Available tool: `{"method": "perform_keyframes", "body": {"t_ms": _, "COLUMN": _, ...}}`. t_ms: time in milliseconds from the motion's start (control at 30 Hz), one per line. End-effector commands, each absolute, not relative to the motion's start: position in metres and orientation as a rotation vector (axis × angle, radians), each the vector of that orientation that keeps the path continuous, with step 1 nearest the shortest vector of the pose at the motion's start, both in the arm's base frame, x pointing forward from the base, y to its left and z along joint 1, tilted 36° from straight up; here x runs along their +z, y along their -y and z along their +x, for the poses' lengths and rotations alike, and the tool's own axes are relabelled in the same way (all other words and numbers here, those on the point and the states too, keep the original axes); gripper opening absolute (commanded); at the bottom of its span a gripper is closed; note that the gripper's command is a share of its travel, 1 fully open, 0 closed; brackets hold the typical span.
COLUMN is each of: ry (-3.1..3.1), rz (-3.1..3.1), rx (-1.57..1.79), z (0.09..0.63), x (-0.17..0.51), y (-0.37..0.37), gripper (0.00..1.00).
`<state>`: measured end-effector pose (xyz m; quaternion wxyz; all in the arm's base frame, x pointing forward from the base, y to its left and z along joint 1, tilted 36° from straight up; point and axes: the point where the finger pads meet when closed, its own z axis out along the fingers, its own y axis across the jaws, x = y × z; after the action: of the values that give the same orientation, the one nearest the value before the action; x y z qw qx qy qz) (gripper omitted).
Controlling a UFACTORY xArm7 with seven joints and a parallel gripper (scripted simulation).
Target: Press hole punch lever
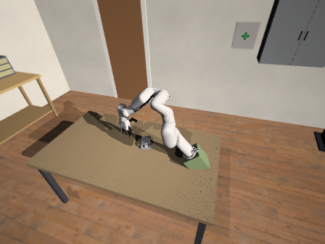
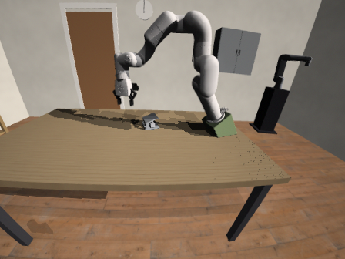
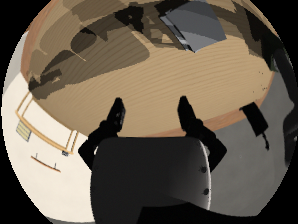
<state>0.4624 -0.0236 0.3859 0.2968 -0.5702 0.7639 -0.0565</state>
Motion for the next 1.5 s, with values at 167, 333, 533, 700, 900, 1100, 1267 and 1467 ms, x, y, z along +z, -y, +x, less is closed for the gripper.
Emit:
{"method": "perform_keyframes", "body": {"t_ms": 167, "ry": -2.191, "rz": -1.261, "rx": -0.084, "z": 0.429, "x": 0.355, "y": 0.057, "gripper": 1.0}}
{"method": "perform_keyframes", "body": {"t_ms": 333, "ry": -2.191, "rz": -1.261, "rx": -0.084, "z": 0.429, "x": 0.355, "y": 0.057, "gripper": 1.0}}
{"method": "perform_keyframes", "body": {"t_ms": 533, "ry": -2.256, "rz": -1.138, "rx": -0.048, "z": 0.413, "x": 0.339, "y": 0.07, "gripper": 1.0}}
{"method": "perform_keyframes", "body": {"t_ms": 700, "ry": -2.309, "rz": -1.023, "rx": -0.014, "z": 0.399, "x": 0.324, "y": 0.079, "gripper": 1.0}}
{"method": "perform_keyframes", "body": {"t_ms": 900, "ry": -2.353, "rz": -0.918, "rx": 0.017, "z": 0.385, "x": 0.31, "y": 0.086, "gripper": 1.0}}
{"method": "perform_keyframes", "body": {"t_ms": 1100, "ry": -2.43, "rz": -0.685, "rx": 0.086, "z": 0.356, "x": 0.279, "y": 0.098, "gripper": 1.0}}
{"method": "perform_keyframes", "body": {"t_ms": 1267, "ry": -2.465, "rz": -0.544, "rx": 0.127, "z": 0.339, "x": 0.26, "y": 0.102, "gripper": 1.0}}
{"method": "perform_keyframes", "body": {"t_ms": 1467, "ry": -2.472, "rz": -0.508, "rx": 0.138, "z": 0.335, "x": 0.255, "y": 0.102, "gripper": 1.0}}
